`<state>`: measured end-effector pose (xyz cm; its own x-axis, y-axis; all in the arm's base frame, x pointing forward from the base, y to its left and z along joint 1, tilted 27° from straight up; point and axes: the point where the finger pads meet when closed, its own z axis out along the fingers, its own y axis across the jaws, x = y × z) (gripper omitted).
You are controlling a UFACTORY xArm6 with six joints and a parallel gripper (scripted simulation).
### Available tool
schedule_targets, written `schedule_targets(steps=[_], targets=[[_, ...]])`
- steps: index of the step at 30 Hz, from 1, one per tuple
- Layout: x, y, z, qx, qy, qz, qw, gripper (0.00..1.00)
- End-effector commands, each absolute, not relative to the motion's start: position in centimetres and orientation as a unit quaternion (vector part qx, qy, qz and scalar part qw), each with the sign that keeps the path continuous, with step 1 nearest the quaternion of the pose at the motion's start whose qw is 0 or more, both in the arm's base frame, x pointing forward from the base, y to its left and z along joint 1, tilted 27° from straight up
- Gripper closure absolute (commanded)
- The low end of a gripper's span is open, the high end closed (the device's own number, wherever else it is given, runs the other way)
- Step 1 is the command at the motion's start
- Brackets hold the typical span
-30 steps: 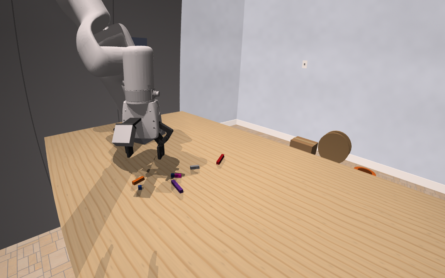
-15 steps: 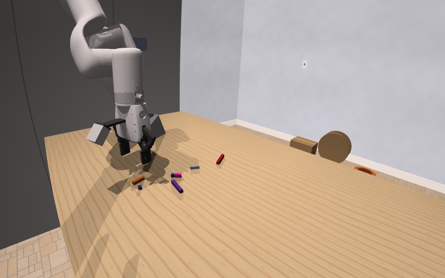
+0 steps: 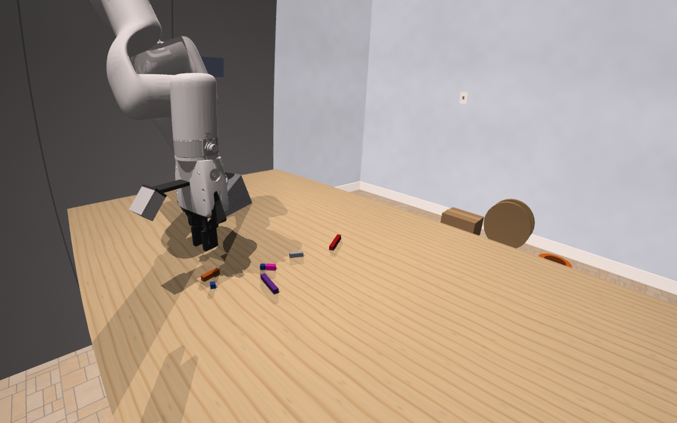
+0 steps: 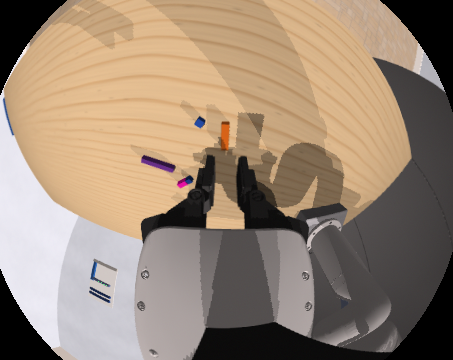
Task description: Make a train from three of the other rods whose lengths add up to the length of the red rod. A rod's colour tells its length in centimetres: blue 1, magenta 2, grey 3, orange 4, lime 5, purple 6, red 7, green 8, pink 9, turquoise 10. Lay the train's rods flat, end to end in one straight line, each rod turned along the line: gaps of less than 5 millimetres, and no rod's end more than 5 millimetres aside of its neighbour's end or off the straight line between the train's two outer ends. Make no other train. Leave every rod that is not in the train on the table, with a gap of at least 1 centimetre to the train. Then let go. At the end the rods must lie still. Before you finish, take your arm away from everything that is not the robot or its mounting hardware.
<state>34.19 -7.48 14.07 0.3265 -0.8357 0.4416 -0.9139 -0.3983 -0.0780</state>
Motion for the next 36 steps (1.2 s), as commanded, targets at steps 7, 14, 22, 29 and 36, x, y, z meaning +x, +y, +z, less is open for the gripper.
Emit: schedule_targets(steps=[7,14,22,29,36], targets=[[34.29,-7.47,14.19,0.809,-0.541,0.212,0.092,0.76],[34.29,-7.47,14.19,0.809,-0.541,0.212,0.092,0.76],[34.29,-7.47,14.19,0.809,-0.541,0.212,0.092,0.76],[34.3,-7.49,14.14,0.809,-0.541,0.212,0.092,0.76],[34.39,-7.62,13.8,0.809,-0.541,0.212,0.092,0.76]])
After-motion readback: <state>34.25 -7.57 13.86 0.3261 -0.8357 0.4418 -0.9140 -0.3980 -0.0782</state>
